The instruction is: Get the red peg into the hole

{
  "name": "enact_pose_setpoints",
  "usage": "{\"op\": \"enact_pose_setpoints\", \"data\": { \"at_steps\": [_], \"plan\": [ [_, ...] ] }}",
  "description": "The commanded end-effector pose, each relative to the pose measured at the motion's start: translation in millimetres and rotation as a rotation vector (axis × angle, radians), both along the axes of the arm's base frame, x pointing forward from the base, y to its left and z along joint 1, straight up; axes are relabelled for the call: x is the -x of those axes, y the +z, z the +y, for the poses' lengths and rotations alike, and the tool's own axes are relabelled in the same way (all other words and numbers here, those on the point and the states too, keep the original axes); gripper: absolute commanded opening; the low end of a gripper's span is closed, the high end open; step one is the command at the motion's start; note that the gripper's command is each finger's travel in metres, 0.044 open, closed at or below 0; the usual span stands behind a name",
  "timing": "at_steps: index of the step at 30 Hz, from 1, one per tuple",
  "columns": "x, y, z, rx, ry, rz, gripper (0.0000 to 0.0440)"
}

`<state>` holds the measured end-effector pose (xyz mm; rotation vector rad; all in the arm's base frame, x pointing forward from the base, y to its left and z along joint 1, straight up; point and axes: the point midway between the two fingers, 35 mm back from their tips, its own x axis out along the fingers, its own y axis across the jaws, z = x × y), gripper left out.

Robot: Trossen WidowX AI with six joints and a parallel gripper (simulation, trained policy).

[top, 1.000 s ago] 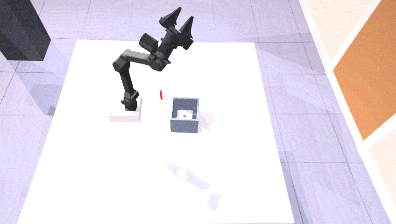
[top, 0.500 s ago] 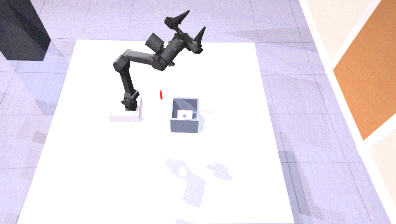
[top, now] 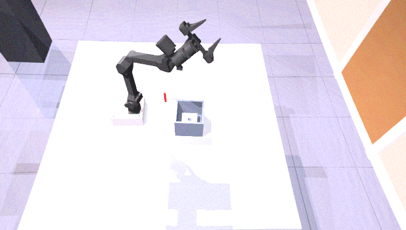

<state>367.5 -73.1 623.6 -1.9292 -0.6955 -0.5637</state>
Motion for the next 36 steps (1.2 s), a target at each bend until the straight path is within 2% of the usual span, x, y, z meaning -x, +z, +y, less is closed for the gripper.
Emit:
{"op": "enact_pose_setpoints", "data": {
  "at_steps": [1,18,36],
  "plan": [
    [-6.0,-6.3,-0.2,-0.078,0.040,0.049,0.0440],
    [-44.1,-59.6,0.3,-0.538,0.244,0.357,0.0440],
    [-69.1,-134.5,13.1,-1.056,0.379,0.678,0.0440]
  ]
}}
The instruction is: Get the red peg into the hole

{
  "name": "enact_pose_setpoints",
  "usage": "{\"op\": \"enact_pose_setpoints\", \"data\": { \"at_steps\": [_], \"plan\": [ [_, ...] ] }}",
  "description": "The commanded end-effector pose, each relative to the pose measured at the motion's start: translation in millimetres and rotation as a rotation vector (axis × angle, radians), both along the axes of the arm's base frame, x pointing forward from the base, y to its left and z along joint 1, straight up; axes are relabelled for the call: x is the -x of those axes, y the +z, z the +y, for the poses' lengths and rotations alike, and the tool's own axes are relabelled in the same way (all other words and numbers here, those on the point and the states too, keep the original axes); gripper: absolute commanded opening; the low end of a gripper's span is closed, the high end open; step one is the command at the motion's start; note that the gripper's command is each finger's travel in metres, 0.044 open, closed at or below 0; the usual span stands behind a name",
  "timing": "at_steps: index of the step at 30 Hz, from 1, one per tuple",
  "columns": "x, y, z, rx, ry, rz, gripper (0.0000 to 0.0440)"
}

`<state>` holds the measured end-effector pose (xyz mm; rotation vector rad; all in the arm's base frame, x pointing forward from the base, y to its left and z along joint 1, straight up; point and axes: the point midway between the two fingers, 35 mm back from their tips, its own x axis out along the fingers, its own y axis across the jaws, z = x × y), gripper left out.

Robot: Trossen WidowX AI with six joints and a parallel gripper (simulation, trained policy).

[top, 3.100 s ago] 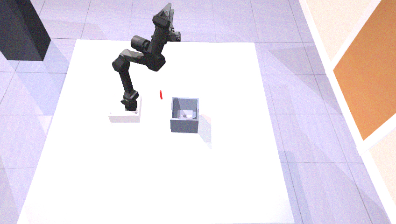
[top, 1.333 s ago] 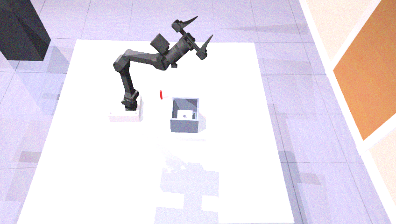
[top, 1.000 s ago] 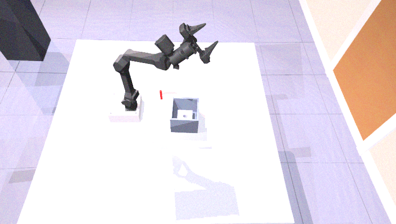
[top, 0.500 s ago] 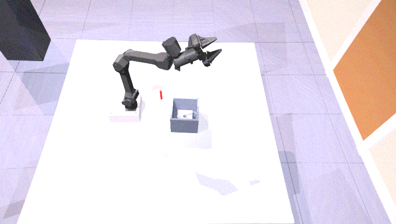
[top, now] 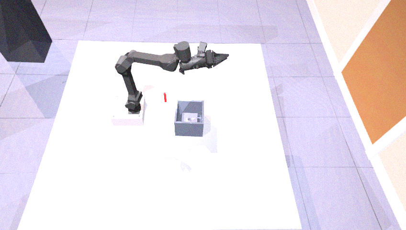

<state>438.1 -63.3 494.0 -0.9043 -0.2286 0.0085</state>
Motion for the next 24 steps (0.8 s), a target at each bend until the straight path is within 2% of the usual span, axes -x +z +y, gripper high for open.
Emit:
{"op": "enact_pose_setpoints", "data": {
  "at_steps": [1,13,24],
  "plan": [
    [0.7,-9.6,4.5,-0.078,0.013,0.049,0.0440],
    [-1.4,-67.6,23.8,-0.403,0.050,0.307,0.0440],
    [9.8,-123.3,50.1,-0.688,0.042,0.560,0.0440]
  ]
}}
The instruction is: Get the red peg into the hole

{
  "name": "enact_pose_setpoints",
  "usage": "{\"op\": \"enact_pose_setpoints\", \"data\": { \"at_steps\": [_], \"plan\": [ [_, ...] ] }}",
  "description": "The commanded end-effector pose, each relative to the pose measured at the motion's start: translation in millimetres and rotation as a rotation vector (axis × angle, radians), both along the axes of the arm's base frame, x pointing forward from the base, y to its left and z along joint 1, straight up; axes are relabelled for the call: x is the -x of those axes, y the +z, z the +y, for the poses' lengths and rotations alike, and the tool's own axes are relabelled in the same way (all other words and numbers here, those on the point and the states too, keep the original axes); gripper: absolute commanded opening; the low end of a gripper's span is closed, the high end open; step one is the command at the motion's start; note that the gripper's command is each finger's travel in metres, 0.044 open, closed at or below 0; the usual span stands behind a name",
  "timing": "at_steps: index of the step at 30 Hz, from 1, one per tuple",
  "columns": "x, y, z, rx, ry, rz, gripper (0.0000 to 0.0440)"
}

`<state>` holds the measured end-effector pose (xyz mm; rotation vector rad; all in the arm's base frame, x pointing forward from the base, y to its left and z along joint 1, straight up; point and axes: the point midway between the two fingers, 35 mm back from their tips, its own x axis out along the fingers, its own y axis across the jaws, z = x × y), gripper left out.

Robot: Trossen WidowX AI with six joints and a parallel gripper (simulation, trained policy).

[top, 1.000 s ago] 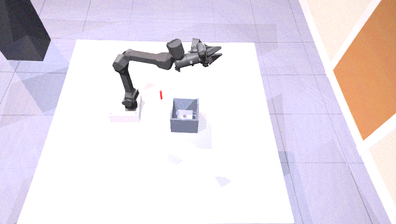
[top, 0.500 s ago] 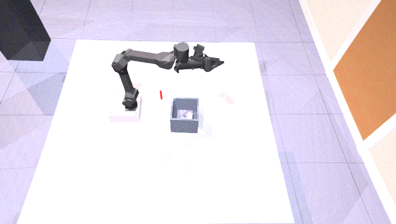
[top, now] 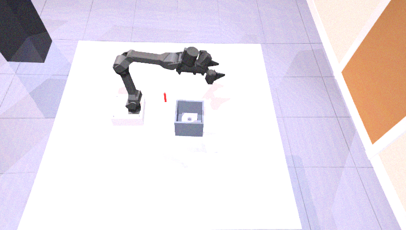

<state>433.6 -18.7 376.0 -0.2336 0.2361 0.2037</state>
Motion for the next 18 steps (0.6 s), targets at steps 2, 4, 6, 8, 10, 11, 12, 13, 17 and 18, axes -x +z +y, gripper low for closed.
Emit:
{"op": "enact_pose_setpoints", "data": {
  "at_steps": [2,4,6,8,10,11,12,13,17,18],
  "plan": [
    [8.9,-15.4,11.1,-0.090,-0.008,0.085,0.0440],
    [12.9,-25.5,16.9,-0.137,-0.012,0.136,0.0440],
    [17.4,-35.5,22.9,-0.183,-0.017,0.188,0.0440],
    [22.3,-45.5,29.1,-0.227,-0.024,0.240,0.0440],
    [27.7,-55.3,35.4,-0.271,-0.032,0.294,0.0440],
    [30.6,-60.1,38.6,-0.292,-0.036,0.320,0.0440],
    [33.6,-64.9,41.9,-0.314,-0.041,0.347,0.0440],
    [36.7,-69.7,45.1,-0.334,-0.046,0.375,0.0440],
    [50.3,-88.4,58.3,-0.415,-0.072,0.485,0.0440],
    [54.0,-93.0,61.6,-0.434,-0.079,0.512,0.0440]
  ]
}}
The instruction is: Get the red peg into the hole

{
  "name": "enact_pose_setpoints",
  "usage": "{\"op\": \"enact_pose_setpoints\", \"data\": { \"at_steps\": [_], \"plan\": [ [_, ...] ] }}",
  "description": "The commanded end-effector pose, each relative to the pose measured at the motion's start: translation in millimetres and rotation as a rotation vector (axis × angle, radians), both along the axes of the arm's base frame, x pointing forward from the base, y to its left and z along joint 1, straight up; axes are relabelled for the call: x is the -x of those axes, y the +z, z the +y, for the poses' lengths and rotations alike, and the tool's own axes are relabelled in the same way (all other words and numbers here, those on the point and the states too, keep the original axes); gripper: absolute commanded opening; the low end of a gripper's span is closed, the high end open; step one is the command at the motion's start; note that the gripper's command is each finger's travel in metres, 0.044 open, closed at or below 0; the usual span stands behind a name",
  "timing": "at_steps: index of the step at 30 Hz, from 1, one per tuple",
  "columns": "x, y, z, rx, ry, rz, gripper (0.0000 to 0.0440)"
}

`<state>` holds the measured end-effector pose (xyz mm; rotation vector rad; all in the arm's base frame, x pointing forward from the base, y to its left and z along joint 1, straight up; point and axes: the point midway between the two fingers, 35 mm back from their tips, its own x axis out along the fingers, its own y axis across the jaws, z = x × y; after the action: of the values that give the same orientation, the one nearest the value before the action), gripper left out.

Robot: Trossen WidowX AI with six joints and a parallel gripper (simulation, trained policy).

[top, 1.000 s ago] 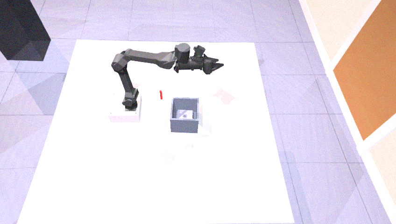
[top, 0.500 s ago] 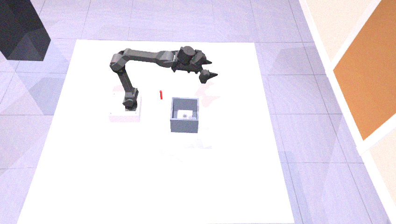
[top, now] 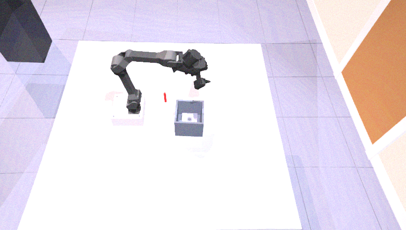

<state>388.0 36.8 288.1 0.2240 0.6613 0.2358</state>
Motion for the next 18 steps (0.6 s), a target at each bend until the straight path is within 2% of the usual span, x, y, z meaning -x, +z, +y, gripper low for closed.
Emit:
{"op": "enact_pose_setpoints", "data": {
  "at_steps": [1,18],
  "plan": [
    [12.2,-9.6,9.4,-0.051,-0.021,0.071,0.0440],
    [88.9,-76.5,58.5,-0.289,-0.213,0.570,0.0440]
  ]
}}
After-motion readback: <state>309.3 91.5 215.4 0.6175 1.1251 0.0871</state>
